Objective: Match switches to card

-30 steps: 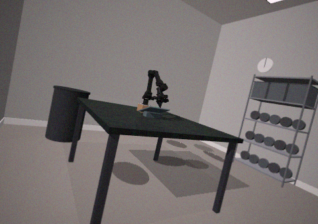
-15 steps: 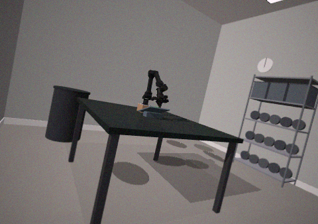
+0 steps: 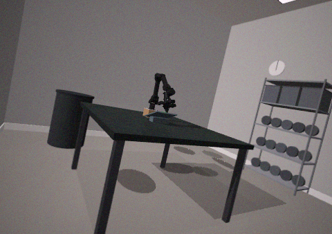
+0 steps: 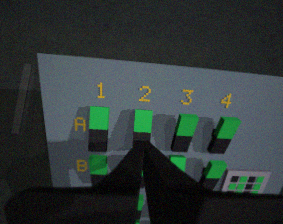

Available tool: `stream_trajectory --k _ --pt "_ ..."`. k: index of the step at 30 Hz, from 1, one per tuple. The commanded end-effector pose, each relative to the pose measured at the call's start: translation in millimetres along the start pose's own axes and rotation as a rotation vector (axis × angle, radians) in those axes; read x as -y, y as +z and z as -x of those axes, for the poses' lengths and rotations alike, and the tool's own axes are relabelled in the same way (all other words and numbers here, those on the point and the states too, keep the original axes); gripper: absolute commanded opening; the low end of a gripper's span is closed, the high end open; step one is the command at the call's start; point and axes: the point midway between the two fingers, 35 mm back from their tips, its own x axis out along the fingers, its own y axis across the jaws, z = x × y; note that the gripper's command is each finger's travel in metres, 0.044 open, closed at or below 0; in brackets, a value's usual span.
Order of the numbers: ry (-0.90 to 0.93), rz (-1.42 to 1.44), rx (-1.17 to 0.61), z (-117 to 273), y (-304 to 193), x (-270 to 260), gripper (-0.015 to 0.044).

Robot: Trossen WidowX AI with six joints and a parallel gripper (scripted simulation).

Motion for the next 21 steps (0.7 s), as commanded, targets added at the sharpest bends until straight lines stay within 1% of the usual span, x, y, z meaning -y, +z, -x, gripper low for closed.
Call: stream_trajectory --k 1,21 --pt "0.003 0.002 0.000 -1.0 -0.3 -0.6 0.0000" --pt "0.003 0.002 0.000 -3.6 -0.4 -0.6 0.0000"
